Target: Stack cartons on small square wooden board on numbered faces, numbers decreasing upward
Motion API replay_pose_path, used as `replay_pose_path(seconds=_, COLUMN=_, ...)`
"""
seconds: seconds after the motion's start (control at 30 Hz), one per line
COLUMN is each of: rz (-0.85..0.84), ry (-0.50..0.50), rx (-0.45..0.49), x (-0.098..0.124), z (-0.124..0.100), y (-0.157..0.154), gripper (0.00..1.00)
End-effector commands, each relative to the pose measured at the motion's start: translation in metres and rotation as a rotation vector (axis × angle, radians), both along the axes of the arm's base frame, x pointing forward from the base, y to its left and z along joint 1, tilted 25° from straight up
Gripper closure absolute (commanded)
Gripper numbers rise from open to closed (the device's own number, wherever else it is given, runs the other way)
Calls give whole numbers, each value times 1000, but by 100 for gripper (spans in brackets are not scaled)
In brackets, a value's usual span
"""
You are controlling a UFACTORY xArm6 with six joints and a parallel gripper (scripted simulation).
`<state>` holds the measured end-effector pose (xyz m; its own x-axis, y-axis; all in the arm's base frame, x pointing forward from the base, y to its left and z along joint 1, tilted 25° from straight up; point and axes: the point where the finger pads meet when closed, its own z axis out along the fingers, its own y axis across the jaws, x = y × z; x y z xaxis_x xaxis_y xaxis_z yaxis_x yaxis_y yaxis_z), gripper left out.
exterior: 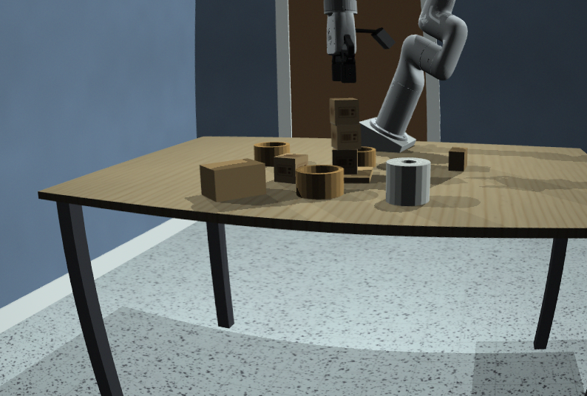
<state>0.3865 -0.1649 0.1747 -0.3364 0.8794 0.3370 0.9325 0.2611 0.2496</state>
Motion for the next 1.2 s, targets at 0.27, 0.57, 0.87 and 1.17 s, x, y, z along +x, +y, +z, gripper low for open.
replay_pose_path(seconds=0.27, rz=-1, ry=-3, rx=-2, x=1, z=1, y=-1, gripper=0)
replay_pose_path(seconds=0.57, rz=-1, ry=-3, rx=-2, x=1, z=1, y=-1, gripper=0)
replay_pose_path(seconds=0.87, rz=-1, ry=-3, rx=-2, x=1, z=1, y=-1, gripper=0)
replay_pose_path(seconds=1.17, rz=-367, ry=152, rx=52, x=32, z=-14, y=-86, gripper=0)
